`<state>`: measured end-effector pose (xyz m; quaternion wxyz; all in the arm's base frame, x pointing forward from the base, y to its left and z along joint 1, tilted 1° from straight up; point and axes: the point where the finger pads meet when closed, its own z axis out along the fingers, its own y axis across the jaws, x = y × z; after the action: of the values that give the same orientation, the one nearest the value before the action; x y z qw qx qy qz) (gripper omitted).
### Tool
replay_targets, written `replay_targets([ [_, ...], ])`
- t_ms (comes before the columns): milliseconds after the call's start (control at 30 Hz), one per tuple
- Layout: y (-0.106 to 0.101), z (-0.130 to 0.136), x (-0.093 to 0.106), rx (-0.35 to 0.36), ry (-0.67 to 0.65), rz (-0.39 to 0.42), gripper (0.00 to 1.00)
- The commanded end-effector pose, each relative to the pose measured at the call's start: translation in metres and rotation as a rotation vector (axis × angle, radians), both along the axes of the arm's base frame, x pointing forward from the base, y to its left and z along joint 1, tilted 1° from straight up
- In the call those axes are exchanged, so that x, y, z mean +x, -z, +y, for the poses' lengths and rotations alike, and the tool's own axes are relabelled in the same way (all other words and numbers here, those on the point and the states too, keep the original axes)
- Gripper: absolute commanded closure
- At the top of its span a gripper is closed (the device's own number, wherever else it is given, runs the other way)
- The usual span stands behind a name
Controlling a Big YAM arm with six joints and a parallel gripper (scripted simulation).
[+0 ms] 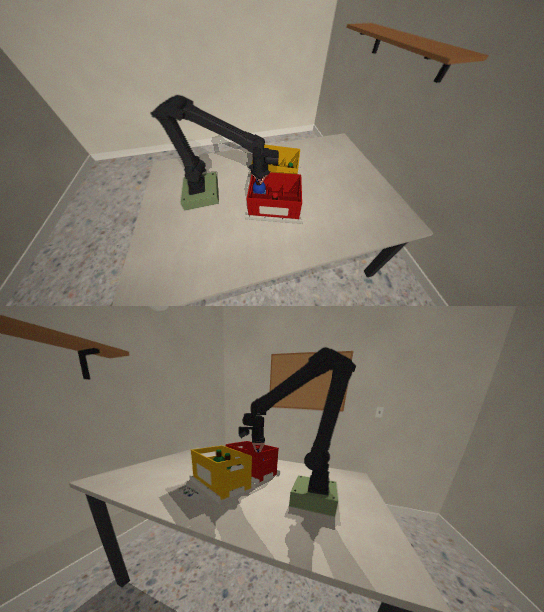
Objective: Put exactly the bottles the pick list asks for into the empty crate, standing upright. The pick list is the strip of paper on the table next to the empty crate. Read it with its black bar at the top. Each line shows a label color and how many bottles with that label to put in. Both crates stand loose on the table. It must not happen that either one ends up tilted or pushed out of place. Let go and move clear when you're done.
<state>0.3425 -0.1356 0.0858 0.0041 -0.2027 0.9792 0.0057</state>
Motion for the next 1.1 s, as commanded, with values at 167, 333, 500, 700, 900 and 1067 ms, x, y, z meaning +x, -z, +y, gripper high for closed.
replay_targets([
  [167,-0.051,-0.007,0.02,-0.024,0.002,-0.066,1.0],
  [333,-0.06,-0.007,0.02,-0.025,0.002,-0.066,1.0],
  [500,-0.065,-0.008,0.019,-0.025,0.002,-0.066,1.0],
  [700,-0.076,-0.008,0.018,-0.025,0.002,-0.067,1.0],
  [900,-0.086,-0.008,0.017,-0.025,0.002,-0.067,1.0],
  [1067,-0.091,-0.009,0.017,-0.026,0.002,-0.067,1.0],
])
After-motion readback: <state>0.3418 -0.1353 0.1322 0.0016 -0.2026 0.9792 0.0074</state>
